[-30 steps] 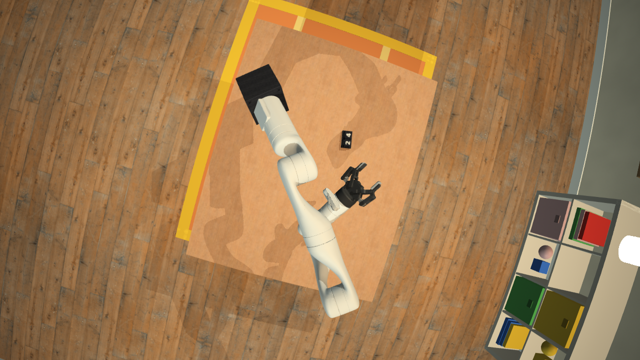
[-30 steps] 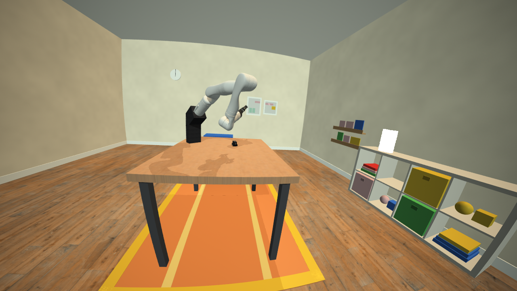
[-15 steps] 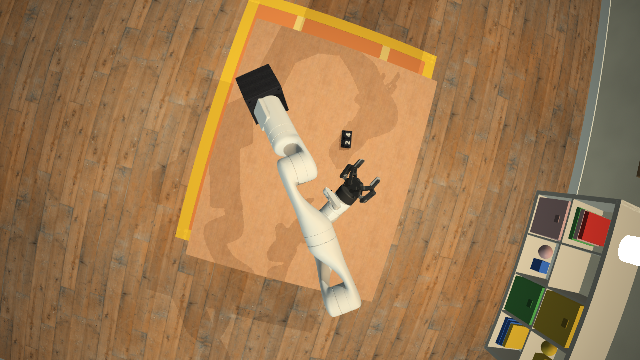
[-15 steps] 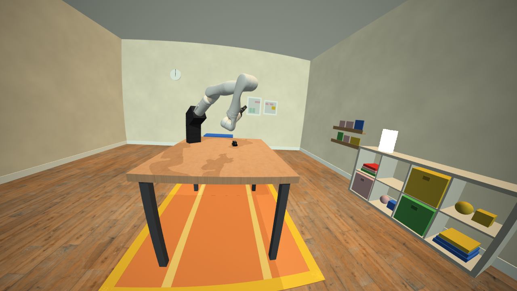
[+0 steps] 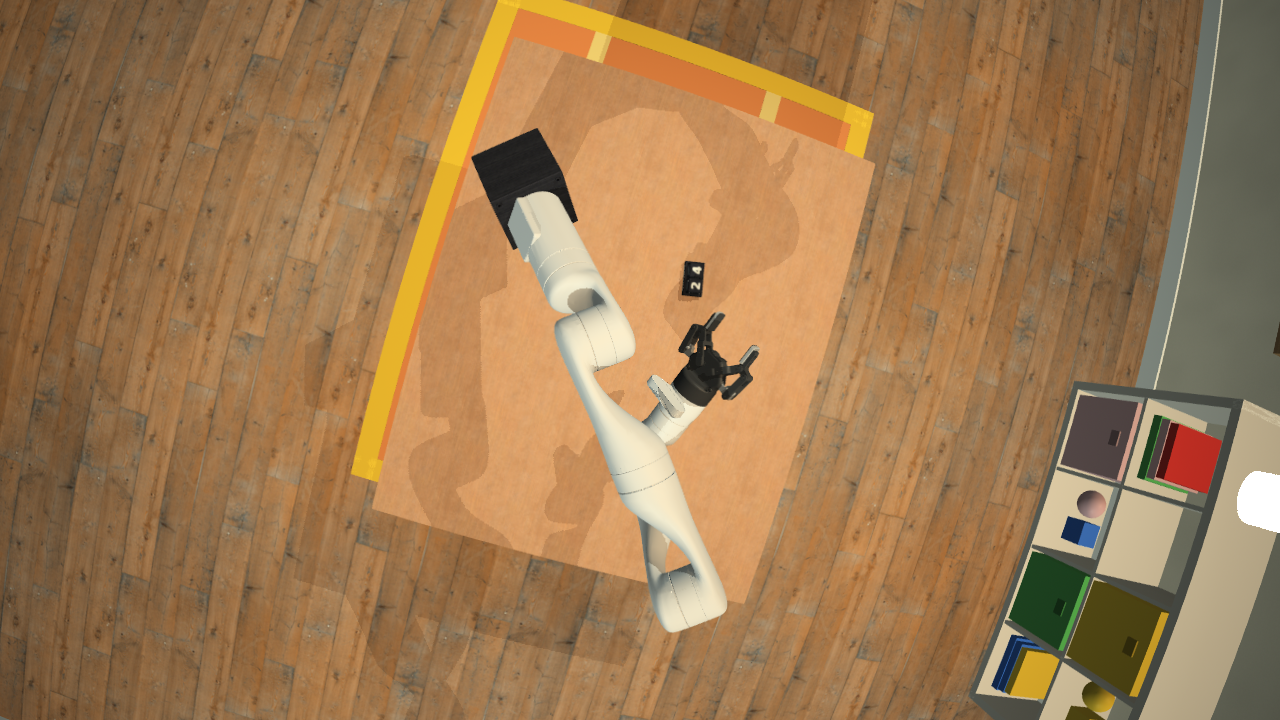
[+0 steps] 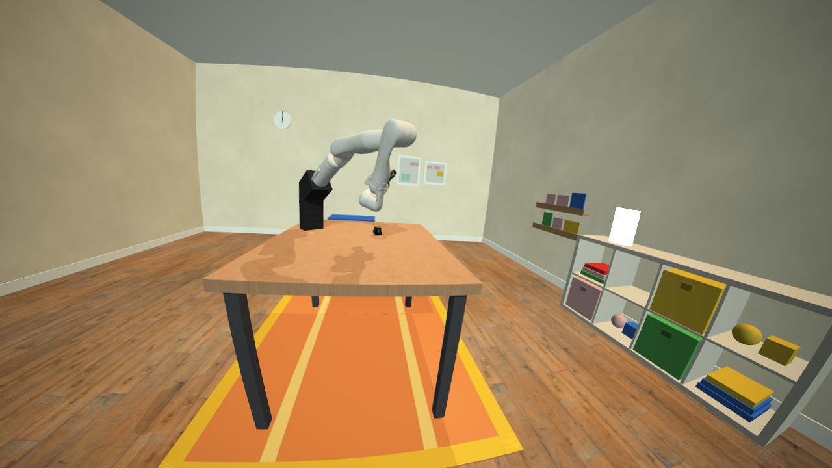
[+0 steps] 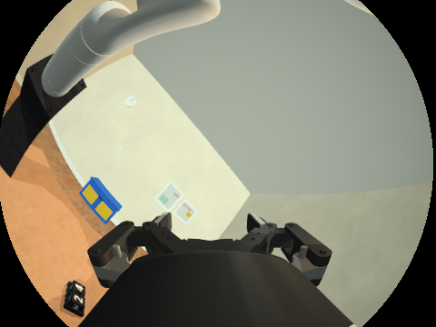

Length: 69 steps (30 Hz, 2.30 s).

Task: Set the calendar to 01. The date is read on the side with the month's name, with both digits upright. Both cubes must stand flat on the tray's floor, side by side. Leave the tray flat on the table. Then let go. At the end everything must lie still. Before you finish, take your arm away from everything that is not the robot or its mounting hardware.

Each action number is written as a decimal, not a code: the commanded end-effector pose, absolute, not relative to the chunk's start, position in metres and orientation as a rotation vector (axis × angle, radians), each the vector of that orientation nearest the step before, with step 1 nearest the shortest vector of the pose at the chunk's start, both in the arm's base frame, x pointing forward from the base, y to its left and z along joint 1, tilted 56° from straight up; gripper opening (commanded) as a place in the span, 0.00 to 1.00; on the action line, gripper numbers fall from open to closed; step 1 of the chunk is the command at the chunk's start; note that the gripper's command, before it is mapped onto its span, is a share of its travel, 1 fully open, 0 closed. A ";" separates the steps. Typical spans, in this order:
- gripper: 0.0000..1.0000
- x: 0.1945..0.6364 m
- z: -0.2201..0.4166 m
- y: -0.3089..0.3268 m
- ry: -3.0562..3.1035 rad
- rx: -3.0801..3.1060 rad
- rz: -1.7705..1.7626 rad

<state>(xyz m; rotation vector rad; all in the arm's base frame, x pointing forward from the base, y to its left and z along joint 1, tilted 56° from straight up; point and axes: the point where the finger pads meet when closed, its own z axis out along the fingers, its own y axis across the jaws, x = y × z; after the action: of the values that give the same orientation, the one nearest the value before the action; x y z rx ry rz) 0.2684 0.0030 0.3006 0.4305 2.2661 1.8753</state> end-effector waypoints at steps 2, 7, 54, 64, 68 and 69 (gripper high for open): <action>1.00 0.268 0.301 0.004 2.270 0.423 1.876; 1.00 0.266 0.295 0.007 2.324 0.415 1.871; 1.00 0.253 0.257 0.015 2.669 0.359 1.769; 1.00 0.252 0.251 0.015 2.728 0.349 1.738; 1.00 0.251 0.244 0.014 2.786 0.338 1.703; 1.00 0.251 0.244 0.014 2.786 0.338 1.703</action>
<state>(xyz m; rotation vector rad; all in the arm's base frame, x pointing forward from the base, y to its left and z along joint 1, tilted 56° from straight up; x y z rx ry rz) 0.2502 0.0123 0.2456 0.3595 2.7644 1.7152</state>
